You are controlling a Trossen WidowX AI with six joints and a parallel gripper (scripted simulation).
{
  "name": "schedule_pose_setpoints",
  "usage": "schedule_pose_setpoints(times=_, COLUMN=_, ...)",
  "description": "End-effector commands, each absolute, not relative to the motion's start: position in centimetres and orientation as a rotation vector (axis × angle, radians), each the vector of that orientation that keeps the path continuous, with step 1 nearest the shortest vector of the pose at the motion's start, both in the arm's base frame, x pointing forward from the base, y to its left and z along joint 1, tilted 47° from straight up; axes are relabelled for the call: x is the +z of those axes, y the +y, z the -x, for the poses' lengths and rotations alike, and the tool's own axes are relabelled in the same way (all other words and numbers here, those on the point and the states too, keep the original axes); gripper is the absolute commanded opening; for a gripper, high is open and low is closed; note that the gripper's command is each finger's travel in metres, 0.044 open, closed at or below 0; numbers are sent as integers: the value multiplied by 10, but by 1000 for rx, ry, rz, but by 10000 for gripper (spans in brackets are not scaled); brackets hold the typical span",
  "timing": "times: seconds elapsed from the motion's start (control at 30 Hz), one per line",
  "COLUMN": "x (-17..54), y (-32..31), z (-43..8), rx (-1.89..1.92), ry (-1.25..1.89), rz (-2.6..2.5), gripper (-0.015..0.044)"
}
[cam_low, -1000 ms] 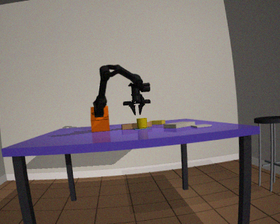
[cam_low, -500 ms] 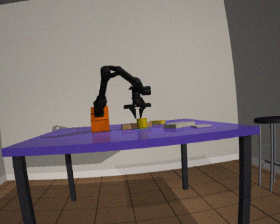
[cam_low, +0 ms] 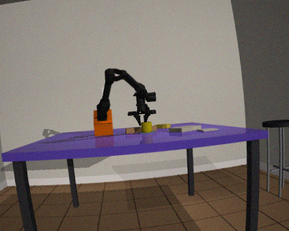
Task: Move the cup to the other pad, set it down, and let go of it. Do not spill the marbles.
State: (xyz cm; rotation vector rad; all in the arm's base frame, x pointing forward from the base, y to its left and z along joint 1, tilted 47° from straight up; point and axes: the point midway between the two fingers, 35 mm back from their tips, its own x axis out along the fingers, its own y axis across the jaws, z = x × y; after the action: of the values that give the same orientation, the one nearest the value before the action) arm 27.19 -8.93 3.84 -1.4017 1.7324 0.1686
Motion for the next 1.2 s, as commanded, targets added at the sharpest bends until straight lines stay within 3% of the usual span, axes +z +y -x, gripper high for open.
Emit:
schedule_pose_setpoints(times=0.0, x=32, y=-95, z=-269, rx=172, ry=1746, rz=1410, gripper=167)
schedule_pose_setpoints(times=0.33, x=30, y=-98, z=-269, rx=172, ry=1746, rz=1411, gripper=167)
schedule_pose_setpoints(times=1.17, x=32, y=-97, z=-270, rx=169, ry=1738, rz=1403, gripper=0)
